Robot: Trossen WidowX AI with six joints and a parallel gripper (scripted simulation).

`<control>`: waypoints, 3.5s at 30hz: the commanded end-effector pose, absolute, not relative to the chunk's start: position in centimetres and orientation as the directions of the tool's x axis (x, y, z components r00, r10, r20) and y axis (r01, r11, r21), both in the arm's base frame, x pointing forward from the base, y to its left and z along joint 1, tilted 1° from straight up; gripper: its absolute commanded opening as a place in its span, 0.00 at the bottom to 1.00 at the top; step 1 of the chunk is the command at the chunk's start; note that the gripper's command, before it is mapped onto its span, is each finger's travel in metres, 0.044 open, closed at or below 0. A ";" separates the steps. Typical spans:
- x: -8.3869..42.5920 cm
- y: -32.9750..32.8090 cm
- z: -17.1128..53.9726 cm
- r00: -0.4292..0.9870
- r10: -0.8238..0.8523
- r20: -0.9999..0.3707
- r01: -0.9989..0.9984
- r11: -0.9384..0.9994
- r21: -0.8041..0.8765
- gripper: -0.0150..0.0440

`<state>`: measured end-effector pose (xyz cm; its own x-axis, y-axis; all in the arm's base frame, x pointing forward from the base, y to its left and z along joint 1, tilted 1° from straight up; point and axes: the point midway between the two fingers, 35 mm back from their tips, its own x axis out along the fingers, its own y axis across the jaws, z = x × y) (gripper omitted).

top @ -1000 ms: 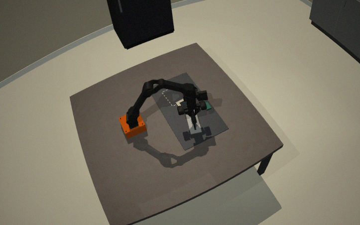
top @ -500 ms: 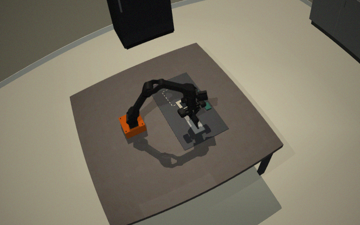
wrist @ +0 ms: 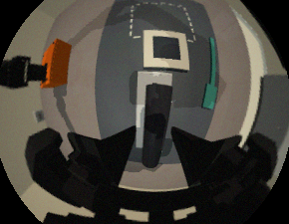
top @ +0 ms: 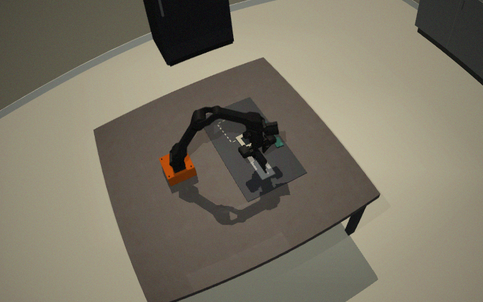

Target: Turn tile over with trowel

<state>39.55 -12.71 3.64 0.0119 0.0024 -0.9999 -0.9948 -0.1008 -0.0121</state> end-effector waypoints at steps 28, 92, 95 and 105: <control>39.4 -12.8 9.1 0.037 -0.001 -0.999 -0.998 -0.053 -0.037 0.76; 38.5 -14.9 6.5 0.539 -0.023 -0.842 0.261 0.955 0.141 0.76; 38.4 -14.6 6.3 0.562 -0.020 -0.827 0.331 0.922 0.203 0.76; 37.9 -13.5 5.9 0.635 -0.001 -0.773 0.511 0.751 0.419 0.76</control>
